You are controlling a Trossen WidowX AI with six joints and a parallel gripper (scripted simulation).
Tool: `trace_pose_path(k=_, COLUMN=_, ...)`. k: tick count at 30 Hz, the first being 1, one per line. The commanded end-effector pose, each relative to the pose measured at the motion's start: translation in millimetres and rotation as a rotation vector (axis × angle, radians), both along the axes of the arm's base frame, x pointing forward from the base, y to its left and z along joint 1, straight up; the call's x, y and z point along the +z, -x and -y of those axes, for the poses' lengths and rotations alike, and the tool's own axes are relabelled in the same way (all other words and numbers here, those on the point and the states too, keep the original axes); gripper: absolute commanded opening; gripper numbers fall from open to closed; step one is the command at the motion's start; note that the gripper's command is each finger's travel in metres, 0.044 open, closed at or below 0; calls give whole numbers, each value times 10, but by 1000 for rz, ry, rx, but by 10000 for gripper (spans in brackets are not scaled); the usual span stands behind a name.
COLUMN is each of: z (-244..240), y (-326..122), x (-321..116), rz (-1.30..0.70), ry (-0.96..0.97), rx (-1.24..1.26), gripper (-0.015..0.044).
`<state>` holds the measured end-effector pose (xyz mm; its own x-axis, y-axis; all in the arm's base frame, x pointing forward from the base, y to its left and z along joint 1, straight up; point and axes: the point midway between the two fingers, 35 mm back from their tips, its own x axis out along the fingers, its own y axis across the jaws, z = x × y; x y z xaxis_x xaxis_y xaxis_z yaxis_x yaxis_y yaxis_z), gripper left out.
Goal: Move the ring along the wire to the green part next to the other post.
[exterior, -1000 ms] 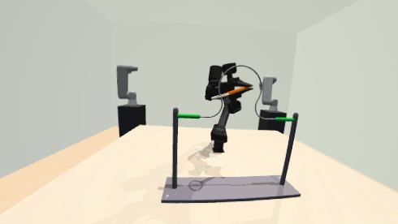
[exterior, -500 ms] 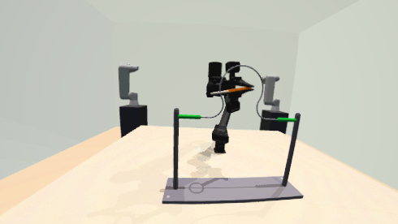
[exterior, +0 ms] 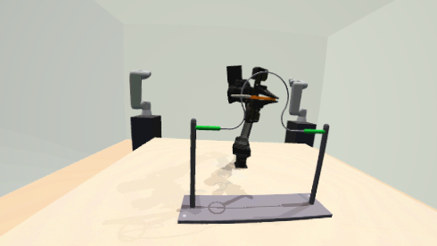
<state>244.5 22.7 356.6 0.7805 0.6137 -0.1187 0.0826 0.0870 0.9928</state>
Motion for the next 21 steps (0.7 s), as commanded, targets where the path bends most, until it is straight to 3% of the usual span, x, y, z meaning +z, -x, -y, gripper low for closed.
trace_pose_path(k=1, z=-1, y=-4, x=-11, rz=6, ry=68, rx=0, gripper=-150)
trace_pose_path(k=21, z=19, y=-5, x=-119, rz=18, ry=366, rx=-4, gripper=-150)
